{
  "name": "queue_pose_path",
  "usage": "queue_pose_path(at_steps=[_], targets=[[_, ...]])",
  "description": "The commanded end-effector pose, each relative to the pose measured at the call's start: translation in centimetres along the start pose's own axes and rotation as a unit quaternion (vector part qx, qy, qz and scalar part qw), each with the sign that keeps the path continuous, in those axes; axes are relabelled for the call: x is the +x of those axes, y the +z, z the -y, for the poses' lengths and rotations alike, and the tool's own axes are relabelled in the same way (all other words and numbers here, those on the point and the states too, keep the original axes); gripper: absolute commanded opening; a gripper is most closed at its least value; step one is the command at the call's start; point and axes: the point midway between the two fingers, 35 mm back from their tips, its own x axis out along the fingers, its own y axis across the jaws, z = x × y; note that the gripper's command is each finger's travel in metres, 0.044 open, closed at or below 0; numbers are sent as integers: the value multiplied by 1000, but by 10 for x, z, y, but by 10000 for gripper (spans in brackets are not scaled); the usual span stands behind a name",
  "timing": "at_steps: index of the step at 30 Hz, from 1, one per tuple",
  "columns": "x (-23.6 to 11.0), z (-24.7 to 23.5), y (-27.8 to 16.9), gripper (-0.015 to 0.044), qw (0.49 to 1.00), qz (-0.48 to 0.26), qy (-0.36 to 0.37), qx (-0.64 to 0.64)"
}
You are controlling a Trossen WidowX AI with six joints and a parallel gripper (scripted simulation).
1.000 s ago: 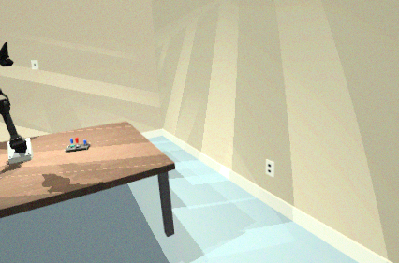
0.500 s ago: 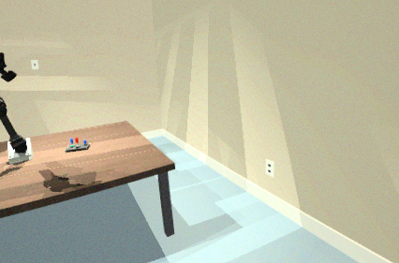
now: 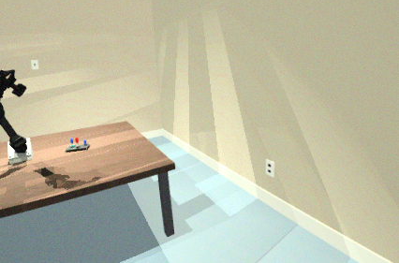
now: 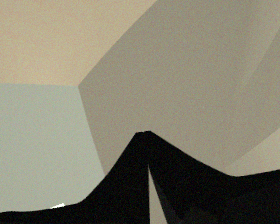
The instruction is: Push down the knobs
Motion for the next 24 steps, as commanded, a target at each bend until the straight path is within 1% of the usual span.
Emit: queue_pose_path(at_steps=[1, 13, 24], targets=[[7, 34, 16, 0, 999, 12, -33, 22], [21, 122, 43, 0, 988, 54, -118, 89], [22, 217, 43, 0, 962, 81, -226, 132]])
